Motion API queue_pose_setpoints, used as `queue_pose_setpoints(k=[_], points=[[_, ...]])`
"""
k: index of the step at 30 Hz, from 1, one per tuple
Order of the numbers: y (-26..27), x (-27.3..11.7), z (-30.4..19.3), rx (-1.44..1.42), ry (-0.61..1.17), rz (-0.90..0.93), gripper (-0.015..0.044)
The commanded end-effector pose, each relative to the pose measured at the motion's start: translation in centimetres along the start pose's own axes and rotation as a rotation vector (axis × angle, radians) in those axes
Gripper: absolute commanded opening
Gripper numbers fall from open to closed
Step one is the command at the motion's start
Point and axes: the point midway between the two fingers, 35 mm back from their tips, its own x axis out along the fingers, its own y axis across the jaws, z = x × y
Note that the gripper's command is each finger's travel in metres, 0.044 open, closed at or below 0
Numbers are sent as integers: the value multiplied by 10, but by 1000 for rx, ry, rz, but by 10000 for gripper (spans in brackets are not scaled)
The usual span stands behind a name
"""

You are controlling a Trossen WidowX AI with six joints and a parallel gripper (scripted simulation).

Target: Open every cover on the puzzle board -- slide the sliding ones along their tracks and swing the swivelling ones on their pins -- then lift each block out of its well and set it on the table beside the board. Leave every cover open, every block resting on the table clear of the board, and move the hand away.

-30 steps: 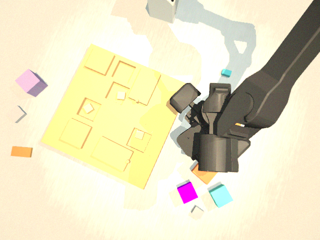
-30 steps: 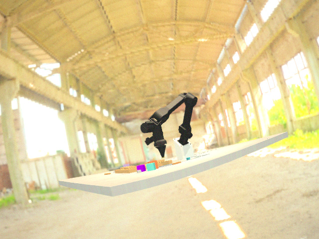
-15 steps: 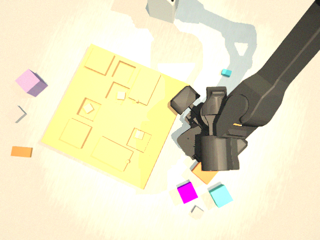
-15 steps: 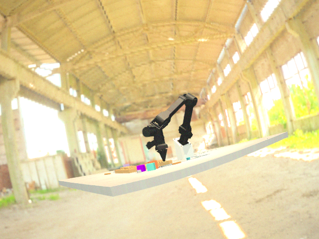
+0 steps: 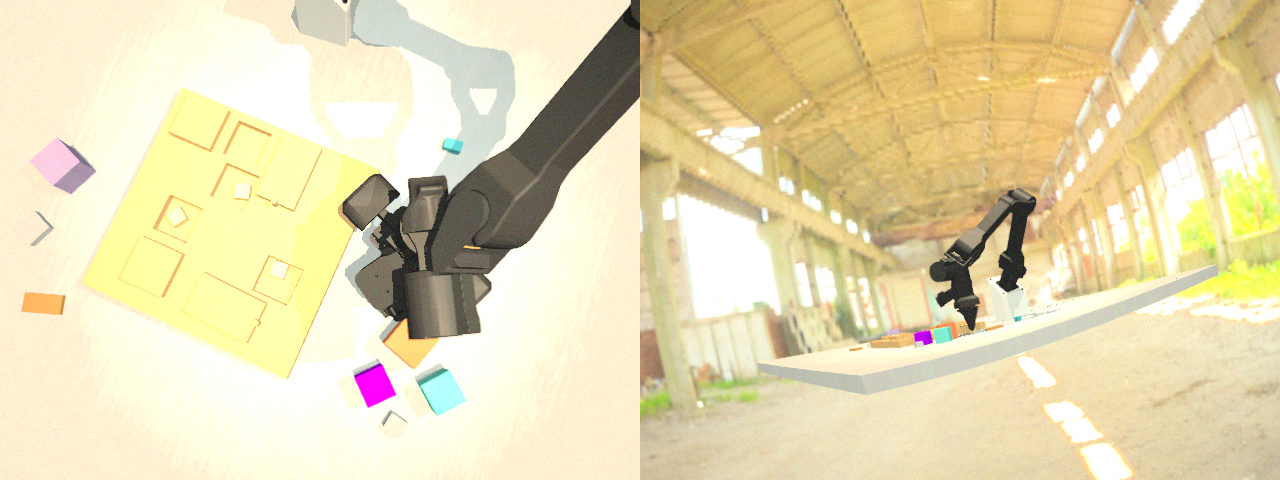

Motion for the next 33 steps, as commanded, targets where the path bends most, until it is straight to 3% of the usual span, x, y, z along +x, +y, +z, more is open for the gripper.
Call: queue_pose_setpoints(k=[1, 2, 16, 33], points=[[-2, 4, -1, 8, 2, -6, 80], [-2, 4, -1, 8, 2, -6, 80], [0, -1, 0, 0, 0, -1, 440], [-1, -54, 2, 6, -1, -9, 440]])
